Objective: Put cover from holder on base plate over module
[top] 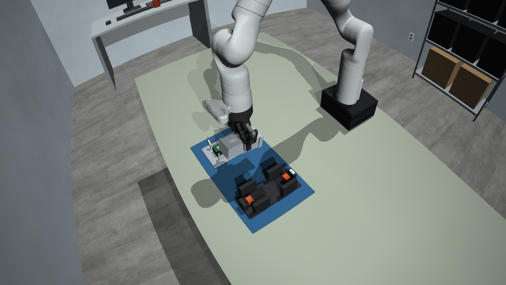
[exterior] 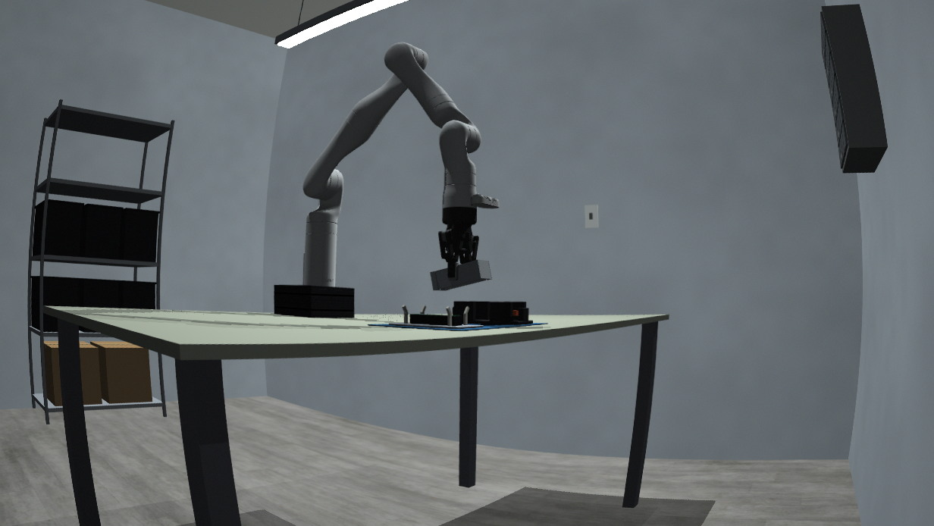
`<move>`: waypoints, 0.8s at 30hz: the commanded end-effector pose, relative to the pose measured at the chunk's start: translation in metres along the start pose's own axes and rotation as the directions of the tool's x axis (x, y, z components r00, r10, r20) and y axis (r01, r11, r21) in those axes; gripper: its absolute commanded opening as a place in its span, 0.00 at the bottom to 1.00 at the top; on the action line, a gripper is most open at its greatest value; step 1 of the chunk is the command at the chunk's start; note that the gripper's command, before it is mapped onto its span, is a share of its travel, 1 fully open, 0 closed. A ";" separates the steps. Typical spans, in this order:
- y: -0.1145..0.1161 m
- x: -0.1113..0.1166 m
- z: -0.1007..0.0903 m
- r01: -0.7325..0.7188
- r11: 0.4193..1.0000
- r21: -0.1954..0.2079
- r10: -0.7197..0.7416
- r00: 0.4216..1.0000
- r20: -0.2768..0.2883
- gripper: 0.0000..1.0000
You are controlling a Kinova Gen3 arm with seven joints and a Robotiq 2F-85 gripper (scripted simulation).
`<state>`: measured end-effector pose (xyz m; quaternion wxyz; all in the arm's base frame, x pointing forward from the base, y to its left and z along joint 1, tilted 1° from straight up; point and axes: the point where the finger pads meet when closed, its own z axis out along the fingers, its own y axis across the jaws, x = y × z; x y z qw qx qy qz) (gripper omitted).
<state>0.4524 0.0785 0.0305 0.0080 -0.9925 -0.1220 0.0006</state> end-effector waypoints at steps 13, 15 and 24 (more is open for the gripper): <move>0.051 -0.003 0.012 -0.023 1.000 -0.001 0.023 1.000 0.003 0.00; 0.062 -0.004 0.015 -0.024 1.000 -0.001 0.024 1.000 0.003 0.00; 0.097 -0.006 0.025 -0.026 1.000 0.000 0.026 1.000 0.004 0.00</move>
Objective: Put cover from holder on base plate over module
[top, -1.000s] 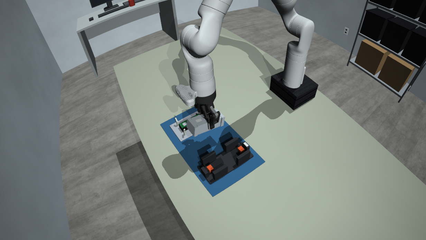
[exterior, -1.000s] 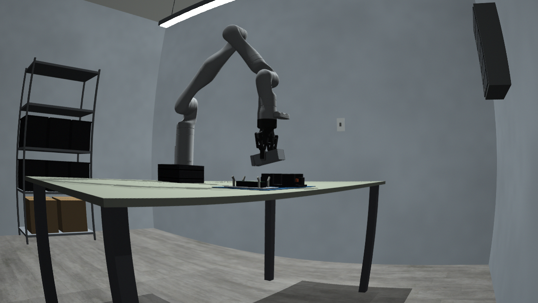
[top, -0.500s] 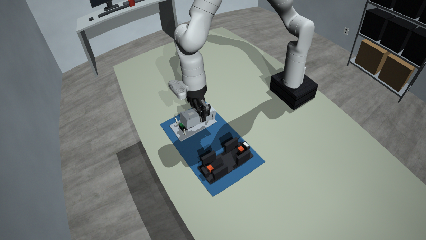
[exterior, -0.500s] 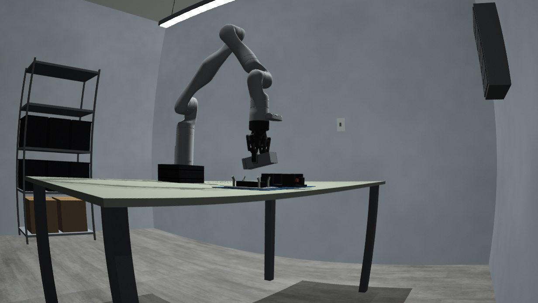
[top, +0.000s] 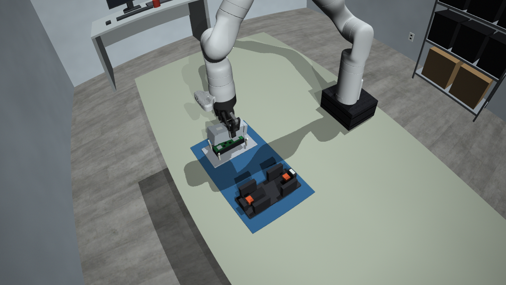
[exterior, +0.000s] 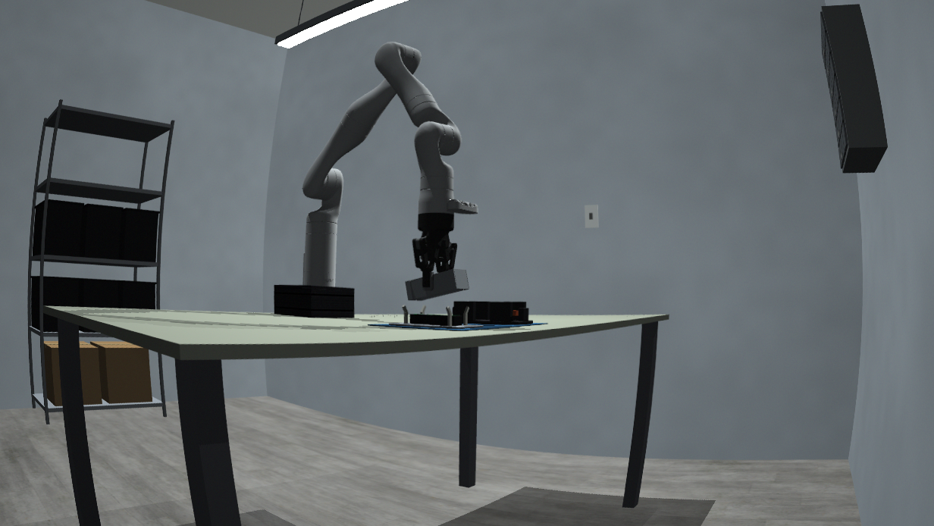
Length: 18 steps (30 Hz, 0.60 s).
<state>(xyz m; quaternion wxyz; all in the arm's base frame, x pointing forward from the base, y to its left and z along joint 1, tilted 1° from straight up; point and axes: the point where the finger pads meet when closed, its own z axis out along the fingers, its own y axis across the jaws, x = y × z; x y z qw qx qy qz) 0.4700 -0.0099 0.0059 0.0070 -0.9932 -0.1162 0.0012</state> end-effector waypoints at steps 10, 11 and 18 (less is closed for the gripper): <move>0.006 -0.001 0.010 -0.013 1.000 0.001 0.013 1.000 0.002 0.00; 0.006 -0.001 0.012 -0.013 1.000 0.001 0.013 1.000 0.002 0.00; 0.006 -0.002 0.016 -0.014 1.000 0.001 0.014 1.000 0.003 0.00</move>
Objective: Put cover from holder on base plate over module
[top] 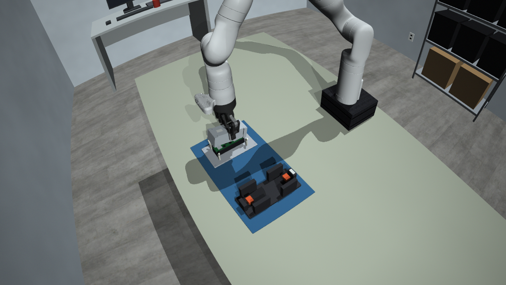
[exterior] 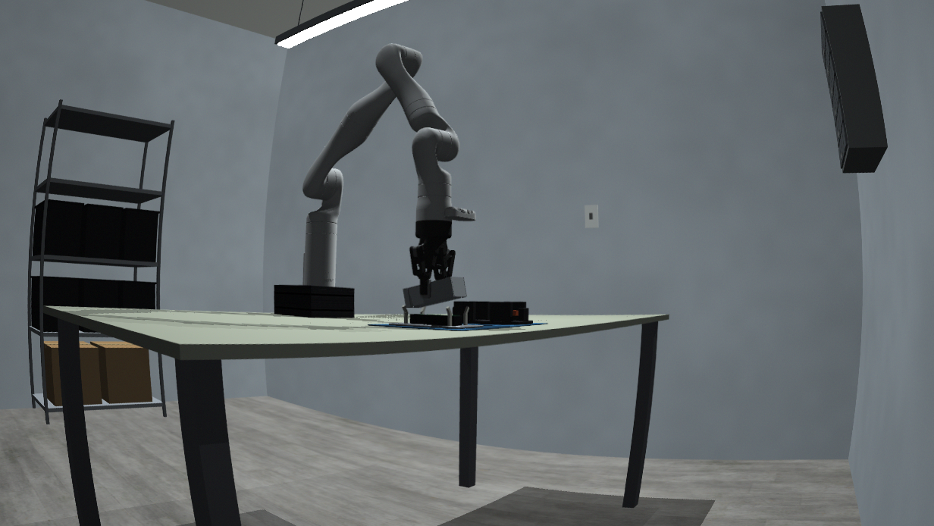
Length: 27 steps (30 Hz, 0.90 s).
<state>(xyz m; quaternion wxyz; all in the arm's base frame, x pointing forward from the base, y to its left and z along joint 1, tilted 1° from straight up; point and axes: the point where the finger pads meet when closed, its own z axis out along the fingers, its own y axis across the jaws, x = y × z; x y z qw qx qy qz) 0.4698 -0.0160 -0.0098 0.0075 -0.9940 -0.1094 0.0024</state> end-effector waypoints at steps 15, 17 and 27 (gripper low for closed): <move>0.001 -0.001 0.008 0.000 1.000 0.000 0.000 1.000 0.001 0.00; 0.001 -0.001 0.008 0.000 1.000 0.000 0.000 1.000 0.001 0.00; 0.001 -0.001 0.007 0.000 1.000 0.000 0.000 1.000 0.001 0.00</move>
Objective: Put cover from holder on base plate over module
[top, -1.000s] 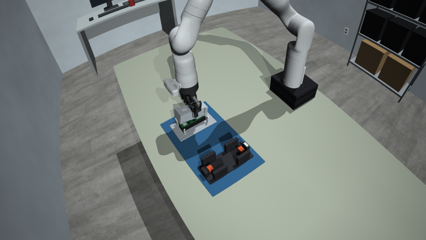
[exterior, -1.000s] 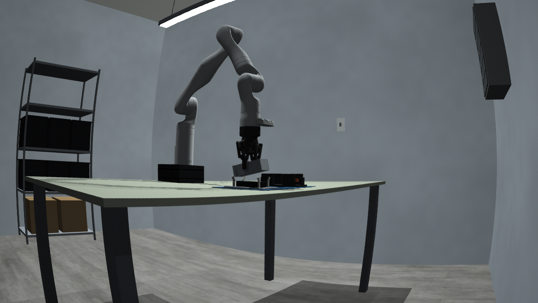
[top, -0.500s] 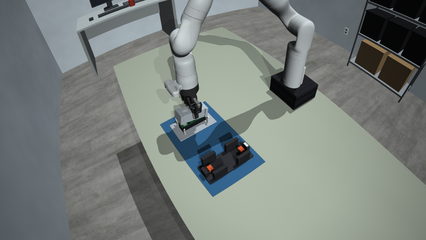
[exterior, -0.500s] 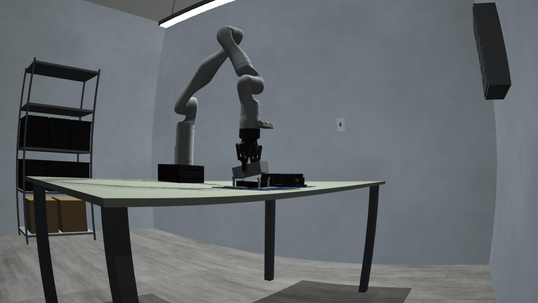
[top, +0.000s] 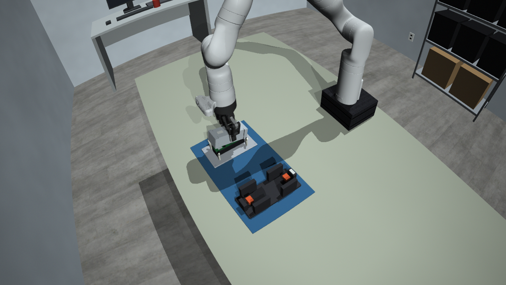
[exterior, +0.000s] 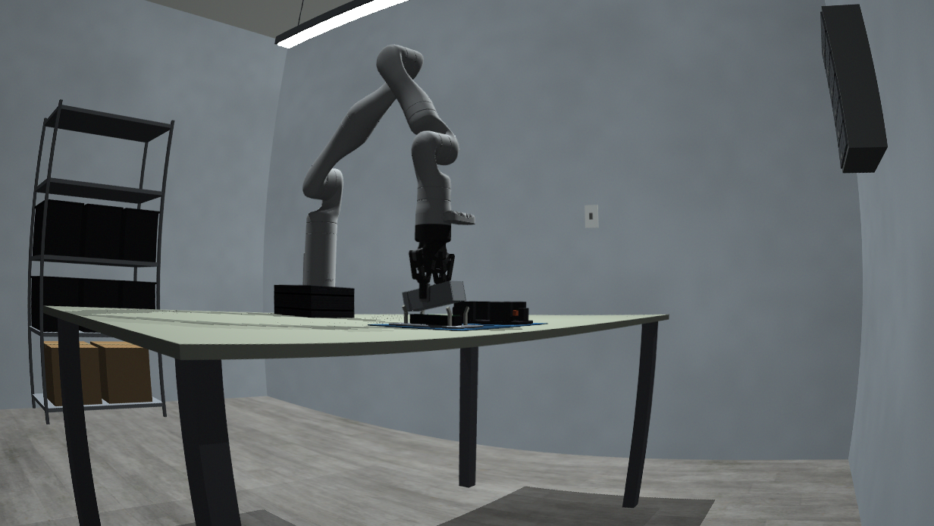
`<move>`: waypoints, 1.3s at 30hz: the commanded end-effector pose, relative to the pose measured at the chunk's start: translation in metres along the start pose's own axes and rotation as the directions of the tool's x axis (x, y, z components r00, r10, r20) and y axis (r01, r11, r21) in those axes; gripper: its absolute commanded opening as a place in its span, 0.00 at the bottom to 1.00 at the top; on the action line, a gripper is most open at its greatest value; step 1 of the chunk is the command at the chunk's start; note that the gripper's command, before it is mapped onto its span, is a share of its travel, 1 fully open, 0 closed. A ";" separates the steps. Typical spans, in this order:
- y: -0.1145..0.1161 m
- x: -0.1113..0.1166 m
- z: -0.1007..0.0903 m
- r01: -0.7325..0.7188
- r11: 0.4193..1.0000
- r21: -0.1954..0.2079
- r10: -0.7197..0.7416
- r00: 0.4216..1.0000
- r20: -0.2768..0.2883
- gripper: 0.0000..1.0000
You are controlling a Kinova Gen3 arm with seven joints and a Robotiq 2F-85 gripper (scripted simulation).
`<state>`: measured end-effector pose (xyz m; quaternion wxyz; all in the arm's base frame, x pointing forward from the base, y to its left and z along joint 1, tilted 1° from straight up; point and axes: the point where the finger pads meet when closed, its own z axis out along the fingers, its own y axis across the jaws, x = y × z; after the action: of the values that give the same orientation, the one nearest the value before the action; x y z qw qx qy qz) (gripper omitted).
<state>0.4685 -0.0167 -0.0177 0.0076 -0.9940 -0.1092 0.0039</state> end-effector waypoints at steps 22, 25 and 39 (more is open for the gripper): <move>0.000 0.001 0.012 0.000 1.000 0.000 0.000 1.000 -0.002 0.00; 0.000 0.001 0.012 0.000 1.000 0.000 0.000 1.000 -0.002 0.00; 0.000 0.001 0.010 0.000 1.000 0.000 0.000 1.000 -0.002 0.00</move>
<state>0.4685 -0.0163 -0.0284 0.0076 -0.9940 -0.1092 0.0041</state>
